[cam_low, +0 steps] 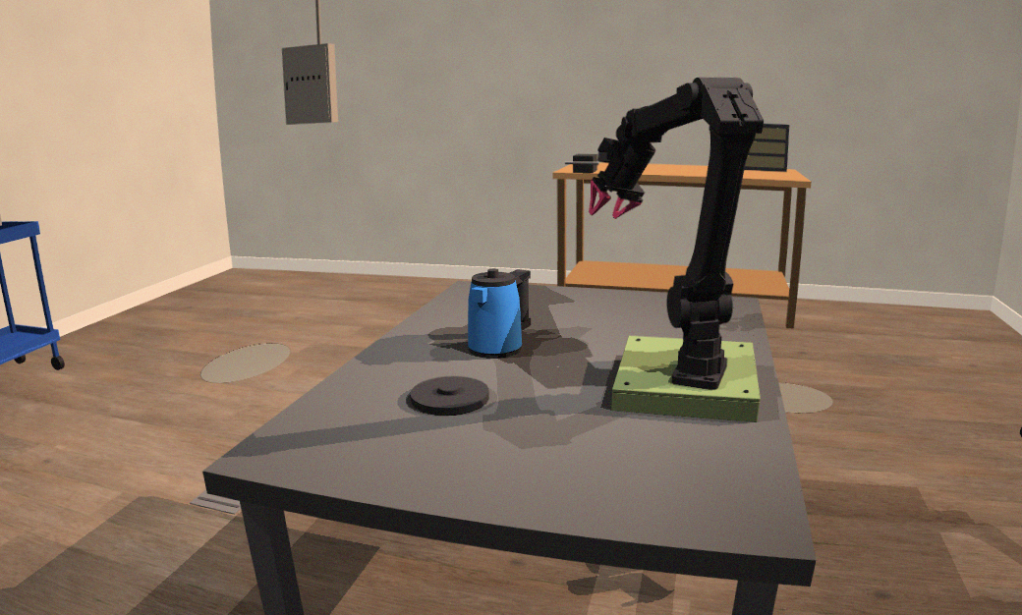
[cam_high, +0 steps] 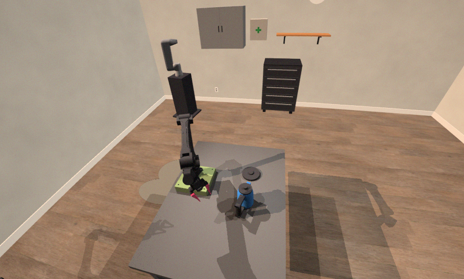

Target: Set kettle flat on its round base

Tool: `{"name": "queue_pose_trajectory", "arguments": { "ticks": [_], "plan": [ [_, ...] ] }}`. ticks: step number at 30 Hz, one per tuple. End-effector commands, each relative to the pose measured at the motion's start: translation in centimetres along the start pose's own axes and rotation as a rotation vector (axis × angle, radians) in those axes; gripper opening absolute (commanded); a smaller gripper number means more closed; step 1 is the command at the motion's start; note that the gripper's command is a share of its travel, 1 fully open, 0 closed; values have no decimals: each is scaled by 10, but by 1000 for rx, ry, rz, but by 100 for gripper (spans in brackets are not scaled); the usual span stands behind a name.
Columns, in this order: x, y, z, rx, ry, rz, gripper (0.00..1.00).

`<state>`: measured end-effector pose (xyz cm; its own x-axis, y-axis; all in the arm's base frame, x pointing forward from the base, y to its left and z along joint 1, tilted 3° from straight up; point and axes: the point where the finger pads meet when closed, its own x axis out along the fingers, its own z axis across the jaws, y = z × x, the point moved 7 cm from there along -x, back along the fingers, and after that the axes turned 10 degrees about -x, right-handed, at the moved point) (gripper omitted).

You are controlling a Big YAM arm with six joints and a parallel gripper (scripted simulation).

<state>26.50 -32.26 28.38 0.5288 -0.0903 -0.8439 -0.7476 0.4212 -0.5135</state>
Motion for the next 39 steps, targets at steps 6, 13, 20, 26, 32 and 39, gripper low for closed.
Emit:
{"name": "queue_pose_trajectory", "arguments": {
  "ticks": [6,13,20,26,32,39],
  "plan": [
    [0,-47,25,202,-3,52,74],
    [12,-67,52,344,7,135,74],
    [20,-80,72,437,26,190,74],
    [28,-92,96,539,59,249,74],
    [34,-99,112,600,85,283,74],
    [42,-109,139,695,137,331,74]
  ]
}}
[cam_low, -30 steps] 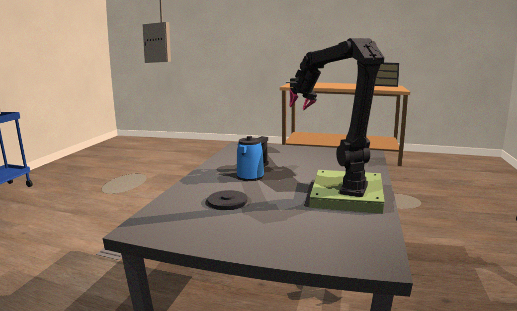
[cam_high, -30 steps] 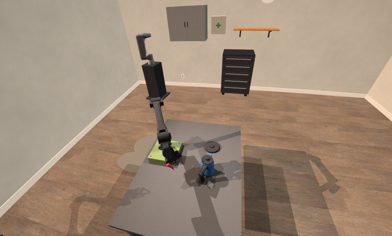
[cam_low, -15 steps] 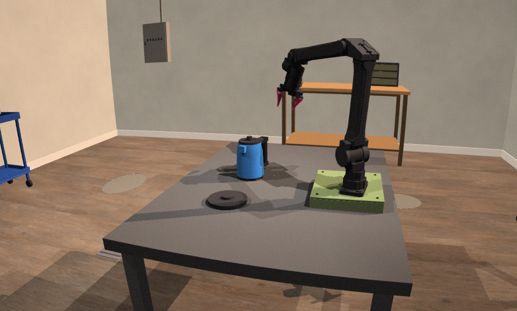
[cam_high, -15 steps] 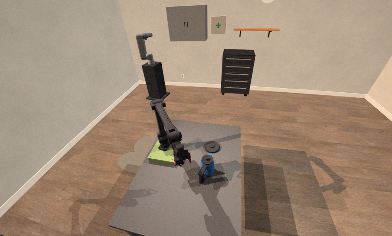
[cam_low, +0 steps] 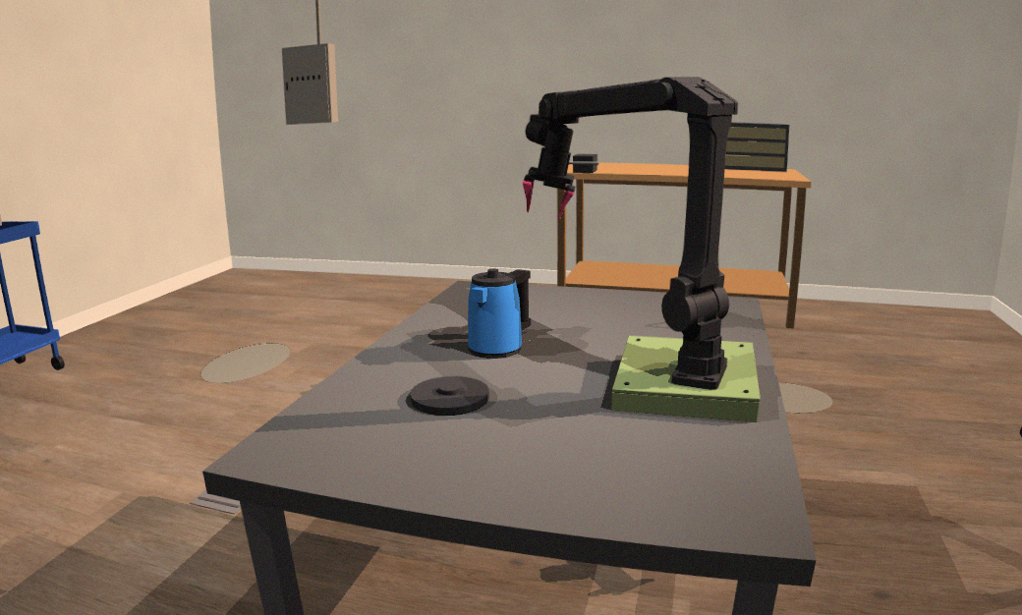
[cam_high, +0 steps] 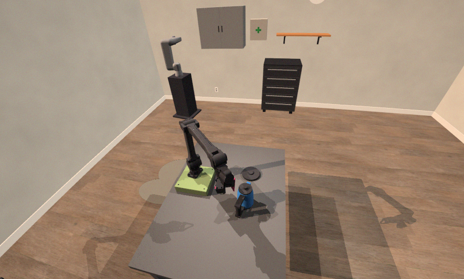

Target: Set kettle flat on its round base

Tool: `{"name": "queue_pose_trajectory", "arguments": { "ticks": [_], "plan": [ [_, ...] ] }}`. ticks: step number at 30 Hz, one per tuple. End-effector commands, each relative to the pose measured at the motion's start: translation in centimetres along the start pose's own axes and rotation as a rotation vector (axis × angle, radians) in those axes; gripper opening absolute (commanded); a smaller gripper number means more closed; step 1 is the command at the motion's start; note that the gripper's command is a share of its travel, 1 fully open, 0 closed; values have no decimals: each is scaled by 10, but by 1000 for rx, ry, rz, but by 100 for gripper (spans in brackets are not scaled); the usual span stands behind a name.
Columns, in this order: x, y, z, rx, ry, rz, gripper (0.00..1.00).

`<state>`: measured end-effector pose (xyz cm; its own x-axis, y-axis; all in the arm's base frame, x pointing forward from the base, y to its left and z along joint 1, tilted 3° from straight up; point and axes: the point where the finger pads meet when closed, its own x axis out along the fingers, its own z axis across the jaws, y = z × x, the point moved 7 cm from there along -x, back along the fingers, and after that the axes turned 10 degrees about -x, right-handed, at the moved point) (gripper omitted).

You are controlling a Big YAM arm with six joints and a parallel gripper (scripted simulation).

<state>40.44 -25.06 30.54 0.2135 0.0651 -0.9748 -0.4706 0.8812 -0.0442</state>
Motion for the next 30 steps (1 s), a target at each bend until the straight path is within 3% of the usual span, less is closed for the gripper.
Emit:
{"name": "queue_pose_trajectory", "arguments": {
  "ticks": [1,10,11,12,27,28,30],
  "plan": [
    [-15,-6,27,76,-4,-20,74],
    [-12,1,51,160,42,3,74],
    [-4,6,51,173,61,21,74],
    [-11,3,57,181,55,8,74],
    [-7,17,90,289,123,22,74],
    [11,25,82,301,164,56,74],
    [-6,19,95,307,135,23,74]
  ]
}}
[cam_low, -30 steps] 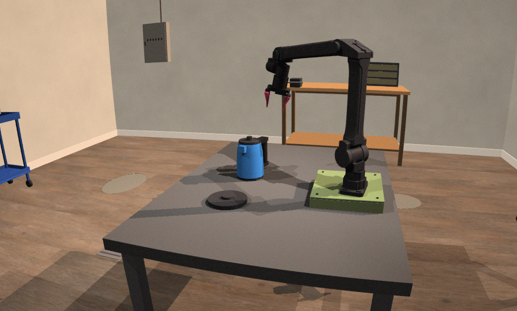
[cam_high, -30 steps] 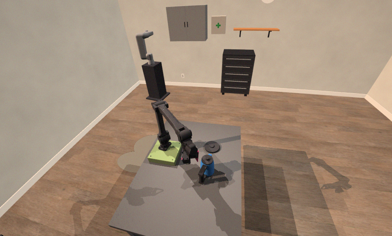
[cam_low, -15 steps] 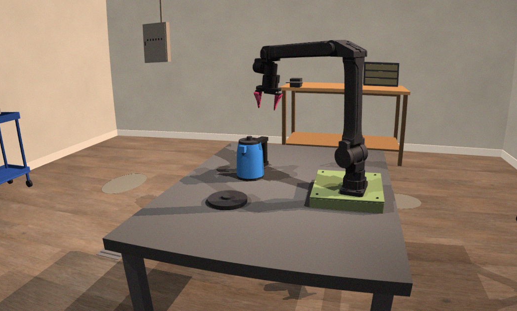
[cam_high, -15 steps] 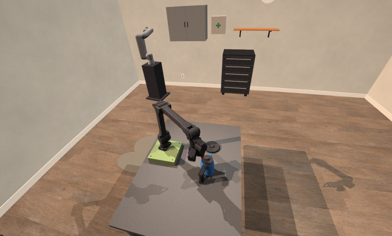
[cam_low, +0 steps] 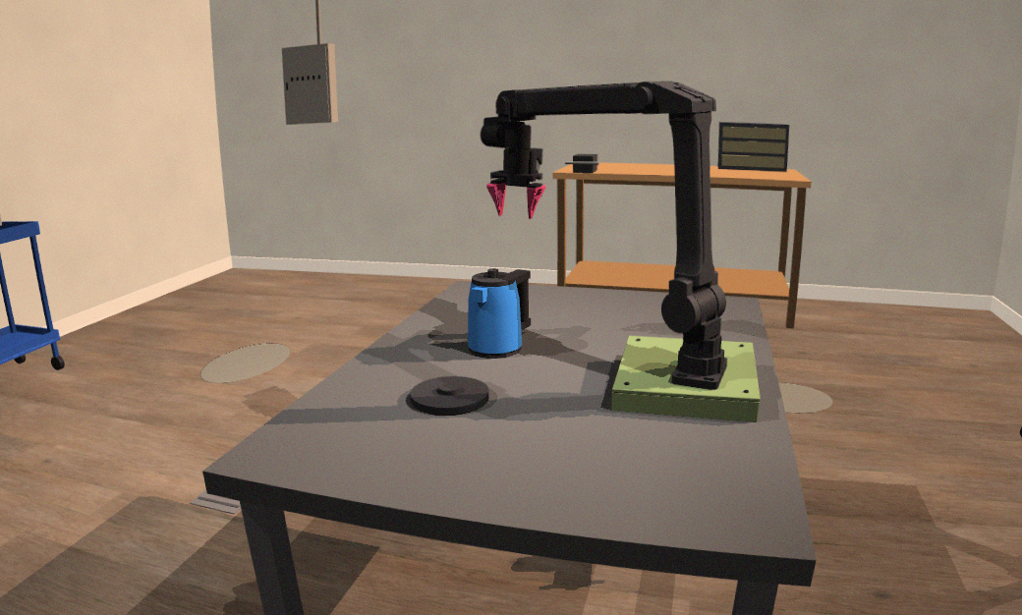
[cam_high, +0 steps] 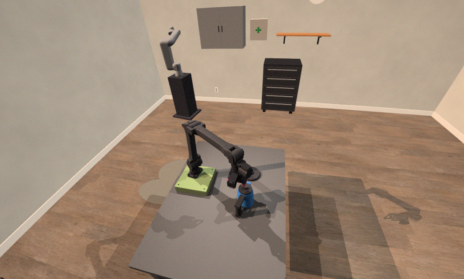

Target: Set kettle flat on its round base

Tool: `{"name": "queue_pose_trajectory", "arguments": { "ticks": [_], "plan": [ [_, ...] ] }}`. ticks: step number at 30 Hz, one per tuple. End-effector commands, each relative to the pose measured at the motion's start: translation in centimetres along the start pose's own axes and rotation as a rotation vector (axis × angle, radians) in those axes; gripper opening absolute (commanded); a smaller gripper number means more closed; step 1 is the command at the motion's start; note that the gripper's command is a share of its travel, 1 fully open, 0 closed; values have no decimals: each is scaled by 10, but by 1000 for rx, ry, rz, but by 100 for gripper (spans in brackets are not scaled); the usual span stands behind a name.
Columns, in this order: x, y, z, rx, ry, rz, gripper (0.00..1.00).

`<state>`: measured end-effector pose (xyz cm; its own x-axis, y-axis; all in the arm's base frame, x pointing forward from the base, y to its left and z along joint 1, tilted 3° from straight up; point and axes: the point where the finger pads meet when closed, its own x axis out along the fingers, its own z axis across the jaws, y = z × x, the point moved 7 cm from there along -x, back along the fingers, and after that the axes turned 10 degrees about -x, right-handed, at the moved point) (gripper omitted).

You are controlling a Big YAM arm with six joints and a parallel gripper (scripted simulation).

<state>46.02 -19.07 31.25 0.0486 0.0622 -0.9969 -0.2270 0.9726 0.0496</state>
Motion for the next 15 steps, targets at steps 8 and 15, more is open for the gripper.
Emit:
{"name": "queue_pose_trajectory", "arguments": {
  "ticks": [8,15],
  "plan": [
    [-18,7,25,74,-3,-26,74],
    [-4,13,23,91,36,-9,74]
  ]
}}
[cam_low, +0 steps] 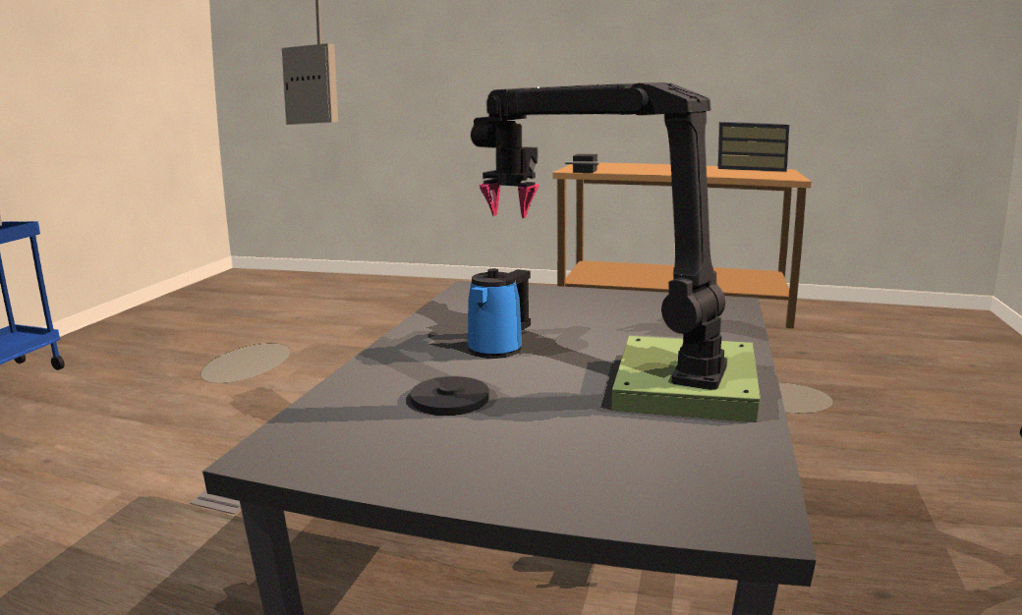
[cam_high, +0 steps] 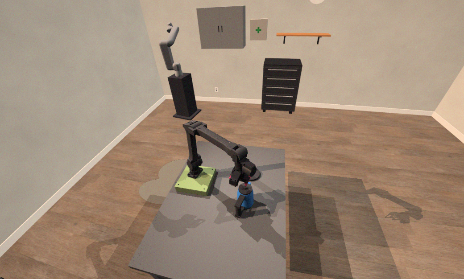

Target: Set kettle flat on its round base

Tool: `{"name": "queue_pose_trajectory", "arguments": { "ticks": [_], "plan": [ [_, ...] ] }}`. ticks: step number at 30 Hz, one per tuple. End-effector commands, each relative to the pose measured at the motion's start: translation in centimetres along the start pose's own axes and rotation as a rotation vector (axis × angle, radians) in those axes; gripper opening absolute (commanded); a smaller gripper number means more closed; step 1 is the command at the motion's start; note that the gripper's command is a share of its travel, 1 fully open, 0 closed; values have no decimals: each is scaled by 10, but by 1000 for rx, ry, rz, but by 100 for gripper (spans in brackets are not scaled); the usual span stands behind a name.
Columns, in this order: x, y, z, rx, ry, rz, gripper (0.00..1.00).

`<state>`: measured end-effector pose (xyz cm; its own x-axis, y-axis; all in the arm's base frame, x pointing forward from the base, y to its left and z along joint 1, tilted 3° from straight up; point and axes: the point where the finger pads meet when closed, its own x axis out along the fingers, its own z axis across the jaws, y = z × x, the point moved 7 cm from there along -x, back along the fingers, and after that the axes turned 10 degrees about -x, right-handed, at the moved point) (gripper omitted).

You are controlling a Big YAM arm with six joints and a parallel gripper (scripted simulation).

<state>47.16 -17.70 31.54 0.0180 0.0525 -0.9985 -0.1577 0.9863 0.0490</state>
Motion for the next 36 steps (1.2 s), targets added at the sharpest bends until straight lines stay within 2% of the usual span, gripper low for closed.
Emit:
{"name": "queue_pose_trajectory", "arguments": {
  "ticks": [1,3,7,10,12,36],
  "plan": [
    [-9,2,11,22,-7,-12,74],
    [-17,2,16,25,-23,-21,74],
    [-11,4,15,32,-6,-15,74],
    [-16,4,18,34,-17,-22,74],
    [-11,5,16,36,-4,-16,74],
    [-15,4,18,39,-14,-19,74]
  ]
}}
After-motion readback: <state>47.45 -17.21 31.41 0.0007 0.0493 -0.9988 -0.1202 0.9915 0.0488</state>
